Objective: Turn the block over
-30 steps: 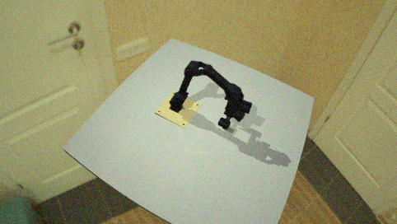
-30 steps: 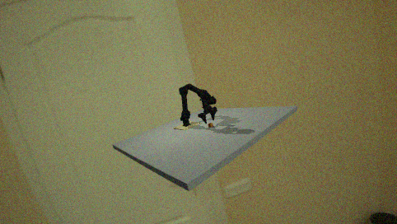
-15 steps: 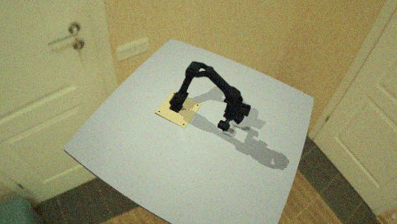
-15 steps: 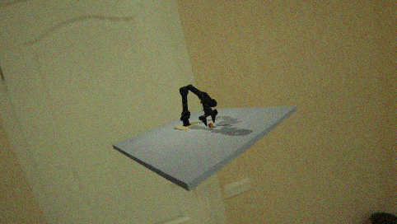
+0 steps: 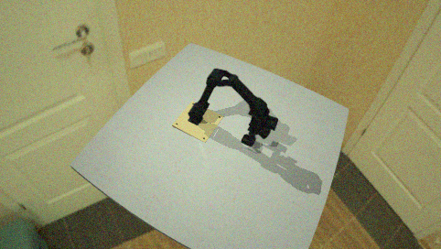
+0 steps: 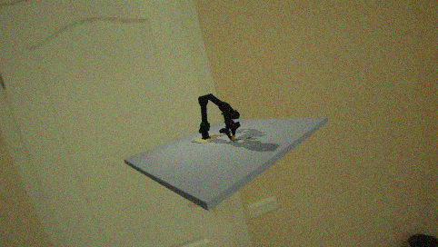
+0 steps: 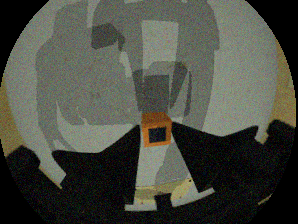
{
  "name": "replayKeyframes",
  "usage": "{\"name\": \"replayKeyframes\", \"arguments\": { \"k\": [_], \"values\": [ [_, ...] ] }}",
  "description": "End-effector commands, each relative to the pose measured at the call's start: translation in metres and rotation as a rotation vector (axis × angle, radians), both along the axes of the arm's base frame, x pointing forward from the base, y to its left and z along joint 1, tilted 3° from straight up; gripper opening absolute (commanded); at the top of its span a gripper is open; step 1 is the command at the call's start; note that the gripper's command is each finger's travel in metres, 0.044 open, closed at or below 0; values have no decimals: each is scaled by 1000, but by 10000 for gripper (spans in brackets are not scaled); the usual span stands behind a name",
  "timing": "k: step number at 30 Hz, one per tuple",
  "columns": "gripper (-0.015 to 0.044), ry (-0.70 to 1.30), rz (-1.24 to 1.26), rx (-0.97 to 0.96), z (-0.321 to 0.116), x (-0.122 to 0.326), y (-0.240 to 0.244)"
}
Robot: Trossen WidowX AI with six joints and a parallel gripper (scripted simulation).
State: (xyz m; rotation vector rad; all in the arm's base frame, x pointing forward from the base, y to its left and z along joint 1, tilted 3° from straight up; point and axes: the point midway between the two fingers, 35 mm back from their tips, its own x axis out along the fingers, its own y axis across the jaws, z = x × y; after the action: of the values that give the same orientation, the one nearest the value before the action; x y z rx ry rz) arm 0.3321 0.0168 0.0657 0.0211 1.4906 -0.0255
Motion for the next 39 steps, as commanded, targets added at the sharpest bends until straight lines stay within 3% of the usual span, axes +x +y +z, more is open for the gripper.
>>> {"name": "replayKeyframes", "arguments": {
  "k": [1,15,22,39],
  "values": [
    [92,0,6,3,-1,0,0],
    [0,0,6,3,0,0,0],
    [0,0,6,3,29,-2,1],
    [0,-202,9,-5,23,0,1]
  ]
}}
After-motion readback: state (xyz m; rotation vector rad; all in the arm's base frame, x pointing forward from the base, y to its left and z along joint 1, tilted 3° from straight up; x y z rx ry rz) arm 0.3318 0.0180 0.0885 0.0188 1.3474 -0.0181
